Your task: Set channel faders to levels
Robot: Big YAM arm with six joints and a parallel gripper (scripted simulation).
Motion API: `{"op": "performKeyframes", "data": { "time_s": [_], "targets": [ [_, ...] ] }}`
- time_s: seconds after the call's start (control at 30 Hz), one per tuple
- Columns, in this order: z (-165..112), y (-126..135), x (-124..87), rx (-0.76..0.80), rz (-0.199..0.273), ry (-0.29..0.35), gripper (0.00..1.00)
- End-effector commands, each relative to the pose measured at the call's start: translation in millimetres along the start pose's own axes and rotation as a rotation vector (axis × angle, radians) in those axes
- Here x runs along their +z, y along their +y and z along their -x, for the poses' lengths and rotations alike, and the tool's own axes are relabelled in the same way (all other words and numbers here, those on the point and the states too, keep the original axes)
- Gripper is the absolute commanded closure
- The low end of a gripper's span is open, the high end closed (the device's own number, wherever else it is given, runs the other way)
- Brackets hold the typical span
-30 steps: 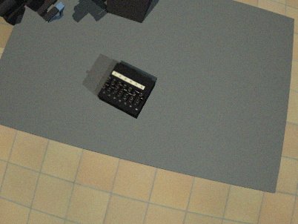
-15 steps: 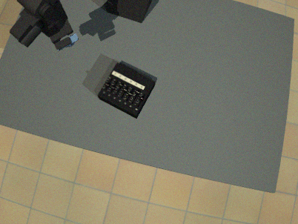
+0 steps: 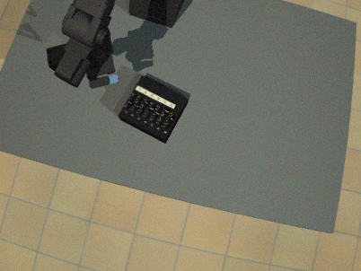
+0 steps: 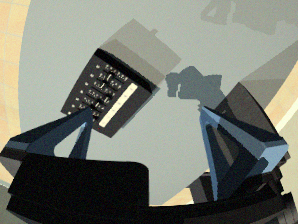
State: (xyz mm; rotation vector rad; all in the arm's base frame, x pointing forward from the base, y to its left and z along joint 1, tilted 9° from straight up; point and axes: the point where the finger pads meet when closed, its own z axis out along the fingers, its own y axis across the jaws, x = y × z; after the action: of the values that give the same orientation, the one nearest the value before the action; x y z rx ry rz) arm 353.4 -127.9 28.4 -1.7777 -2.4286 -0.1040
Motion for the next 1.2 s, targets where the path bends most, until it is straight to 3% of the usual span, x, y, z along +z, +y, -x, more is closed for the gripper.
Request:
{"op": "performKeyframes", "data": {
  "time_s": [0.0, 0.03, 0.37, 0.73, 1.17],
  "targets": [
    [-4, 8, 7, 0.123, 0.008, -0.015, 0.00],
    [-13, 18, 5, 0.159, 0.031, -0.030, 0.00],
    [-58, 56, 25, 0.318, 0.079, -0.018, 0.00],
    [-96, 79, 40, 0.437, 0.114, 0.003, 0.00],
    [-101, 82, 39, 0.464, 0.123, 0.006, 0.00]
  ]
}}
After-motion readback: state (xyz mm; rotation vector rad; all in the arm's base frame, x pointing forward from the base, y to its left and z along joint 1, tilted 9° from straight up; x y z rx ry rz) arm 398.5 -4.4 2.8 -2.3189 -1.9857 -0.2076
